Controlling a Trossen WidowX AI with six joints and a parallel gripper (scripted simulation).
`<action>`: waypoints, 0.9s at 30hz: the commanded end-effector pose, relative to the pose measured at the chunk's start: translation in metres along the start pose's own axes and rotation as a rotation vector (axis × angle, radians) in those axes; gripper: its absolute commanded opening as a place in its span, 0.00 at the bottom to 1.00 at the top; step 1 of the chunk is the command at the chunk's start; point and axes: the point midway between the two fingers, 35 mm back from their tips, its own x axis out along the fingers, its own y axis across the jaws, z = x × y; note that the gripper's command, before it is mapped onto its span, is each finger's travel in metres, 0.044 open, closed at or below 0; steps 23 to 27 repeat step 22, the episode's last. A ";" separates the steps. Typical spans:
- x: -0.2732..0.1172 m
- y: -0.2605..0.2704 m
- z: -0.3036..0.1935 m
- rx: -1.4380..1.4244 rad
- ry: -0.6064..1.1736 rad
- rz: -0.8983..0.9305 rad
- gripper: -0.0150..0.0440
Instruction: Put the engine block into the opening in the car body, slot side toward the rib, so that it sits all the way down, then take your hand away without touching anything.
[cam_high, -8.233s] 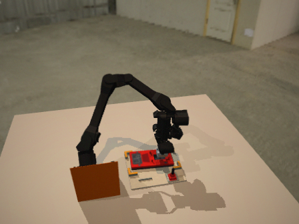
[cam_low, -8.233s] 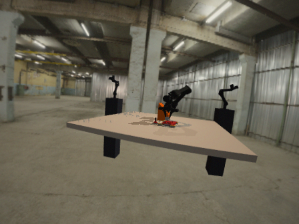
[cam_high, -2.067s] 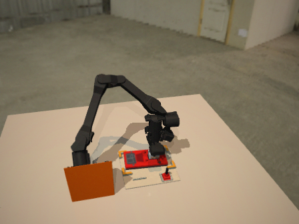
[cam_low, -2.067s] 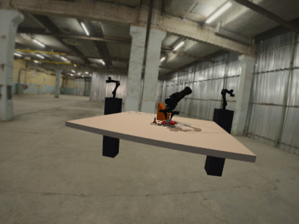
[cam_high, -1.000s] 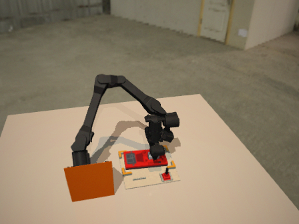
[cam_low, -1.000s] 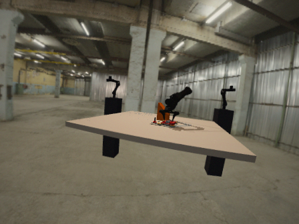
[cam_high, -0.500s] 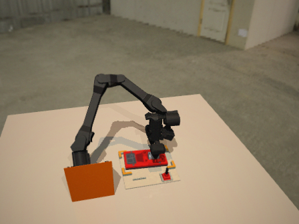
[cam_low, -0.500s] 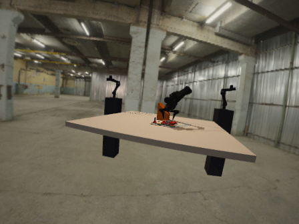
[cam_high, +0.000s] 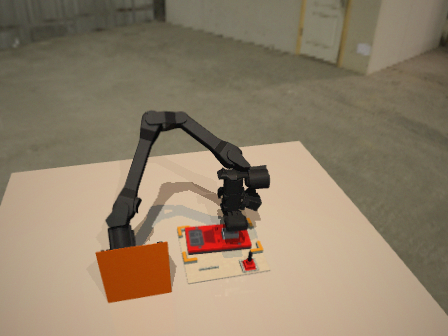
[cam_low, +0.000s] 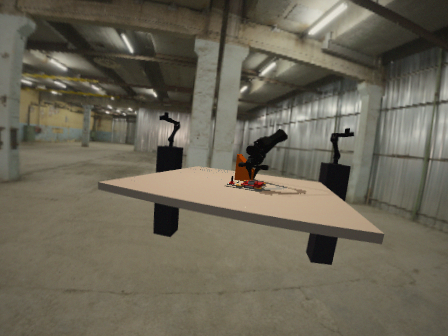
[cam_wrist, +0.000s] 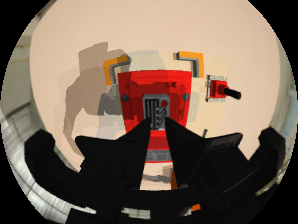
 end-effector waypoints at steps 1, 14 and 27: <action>0.000 0.001 0.000 -0.004 0.000 0.003 0.25; 0.000 0.001 0.000 -0.004 0.000 0.003 0.25; 0.000 0.001 0.000 -0.004 0.000 0.003 0.43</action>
